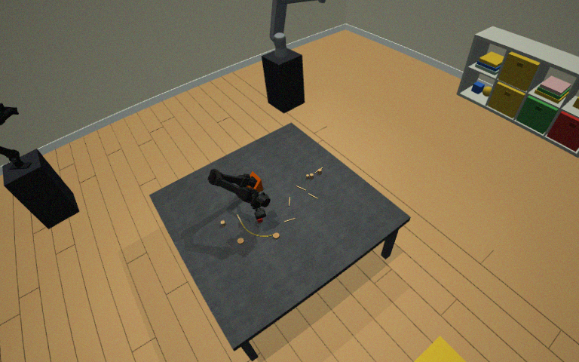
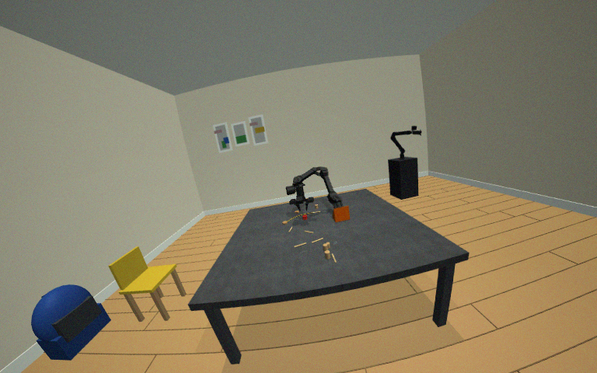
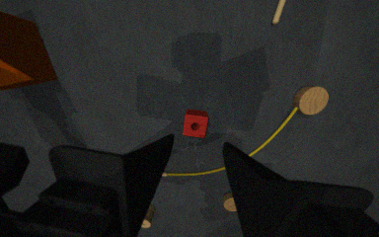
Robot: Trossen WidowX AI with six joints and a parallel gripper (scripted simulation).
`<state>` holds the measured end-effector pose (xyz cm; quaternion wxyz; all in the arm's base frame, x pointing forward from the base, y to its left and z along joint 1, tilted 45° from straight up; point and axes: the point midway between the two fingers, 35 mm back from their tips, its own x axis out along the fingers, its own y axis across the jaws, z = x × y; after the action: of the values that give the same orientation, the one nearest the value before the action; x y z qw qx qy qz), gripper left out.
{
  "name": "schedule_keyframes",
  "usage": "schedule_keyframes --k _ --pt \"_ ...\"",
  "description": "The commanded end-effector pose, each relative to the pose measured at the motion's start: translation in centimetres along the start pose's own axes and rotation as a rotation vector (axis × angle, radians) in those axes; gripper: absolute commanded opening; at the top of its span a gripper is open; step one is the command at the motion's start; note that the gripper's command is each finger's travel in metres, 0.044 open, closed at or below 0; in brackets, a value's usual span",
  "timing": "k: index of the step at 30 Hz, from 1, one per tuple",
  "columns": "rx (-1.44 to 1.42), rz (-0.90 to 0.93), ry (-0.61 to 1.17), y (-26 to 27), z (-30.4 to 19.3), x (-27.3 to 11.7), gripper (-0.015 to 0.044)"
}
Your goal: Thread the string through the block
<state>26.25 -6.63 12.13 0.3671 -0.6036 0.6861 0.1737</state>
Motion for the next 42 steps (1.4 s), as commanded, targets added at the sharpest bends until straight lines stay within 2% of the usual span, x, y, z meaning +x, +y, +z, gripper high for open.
schedule_keyframes --k 1,30,42 --pt "-0.009 0.006 0.001 0.2 0.1 0.8 0.0243" --pt "-0.009 0.005 0.004 0.3 0.0 5.5 0.0243" --pt "-0.009 0.005 0.005 0.3 -0.1 5.6 0.0243"
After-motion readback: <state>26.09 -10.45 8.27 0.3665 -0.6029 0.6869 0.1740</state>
